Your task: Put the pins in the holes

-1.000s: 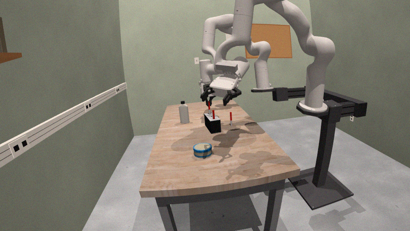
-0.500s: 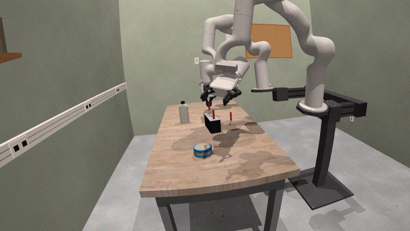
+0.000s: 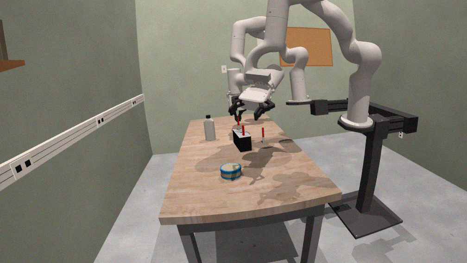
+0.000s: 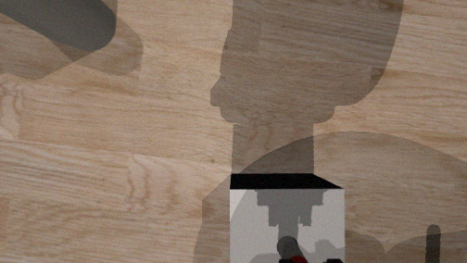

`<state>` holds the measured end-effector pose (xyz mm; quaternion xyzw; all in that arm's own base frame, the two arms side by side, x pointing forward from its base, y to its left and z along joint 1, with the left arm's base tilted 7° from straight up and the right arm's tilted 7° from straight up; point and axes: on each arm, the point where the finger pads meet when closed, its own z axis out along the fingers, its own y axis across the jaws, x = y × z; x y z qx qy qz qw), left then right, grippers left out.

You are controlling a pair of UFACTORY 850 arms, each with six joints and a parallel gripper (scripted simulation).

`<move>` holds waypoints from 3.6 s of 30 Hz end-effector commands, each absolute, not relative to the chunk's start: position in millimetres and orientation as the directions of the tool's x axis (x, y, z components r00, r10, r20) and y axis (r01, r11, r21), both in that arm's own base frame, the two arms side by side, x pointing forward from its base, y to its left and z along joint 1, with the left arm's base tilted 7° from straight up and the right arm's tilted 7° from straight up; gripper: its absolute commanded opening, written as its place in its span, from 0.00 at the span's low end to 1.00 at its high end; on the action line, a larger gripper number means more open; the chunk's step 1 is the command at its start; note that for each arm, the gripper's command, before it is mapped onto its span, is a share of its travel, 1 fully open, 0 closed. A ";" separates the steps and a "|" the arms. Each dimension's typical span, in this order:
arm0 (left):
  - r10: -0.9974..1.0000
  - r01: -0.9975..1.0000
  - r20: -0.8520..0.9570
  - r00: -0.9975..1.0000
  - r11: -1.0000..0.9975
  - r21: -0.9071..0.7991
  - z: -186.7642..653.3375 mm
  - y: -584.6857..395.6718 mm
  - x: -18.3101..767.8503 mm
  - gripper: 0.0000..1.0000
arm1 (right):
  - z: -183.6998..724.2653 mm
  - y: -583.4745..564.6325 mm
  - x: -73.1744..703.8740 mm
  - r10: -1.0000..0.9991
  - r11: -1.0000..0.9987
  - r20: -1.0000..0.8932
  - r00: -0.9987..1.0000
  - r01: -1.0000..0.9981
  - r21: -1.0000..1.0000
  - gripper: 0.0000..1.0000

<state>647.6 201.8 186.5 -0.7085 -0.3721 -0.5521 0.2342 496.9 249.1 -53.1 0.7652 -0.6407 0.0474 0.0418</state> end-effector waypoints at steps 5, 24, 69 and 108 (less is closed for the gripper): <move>0.268 0.786 0.957 0.111 -0.614 0.080 187.6 201.8 648.2 1.00 | -55.4 248.9 498.8 -0.977 -0.175 0.125 0.174 -0.985 0.001 0.00; 0.268 0.786 0.957 0.111 -0.614 0.080 187.6 201.8 648.2 1.00 | -56.5 249.3 498.6 -0.977 -0.176 0.125 0.174 -0.984 0.002 0.00; 0.268 0.786 0.957 0.111 -0.614 0.080 187.6 201.8 648.2 1.00 | -60.4 248.8 498.3 -0.977 -0.176 0.125 0.174 -0.984 0.002 0.00; 0.268 0.786 0.957 0.111 -0.614 0.080 187.6 201.8 648.2 1.00 | -68.3 246.9 498.9 -0.977 -0.175 0.126 0.174 -0.985 0.002 0.00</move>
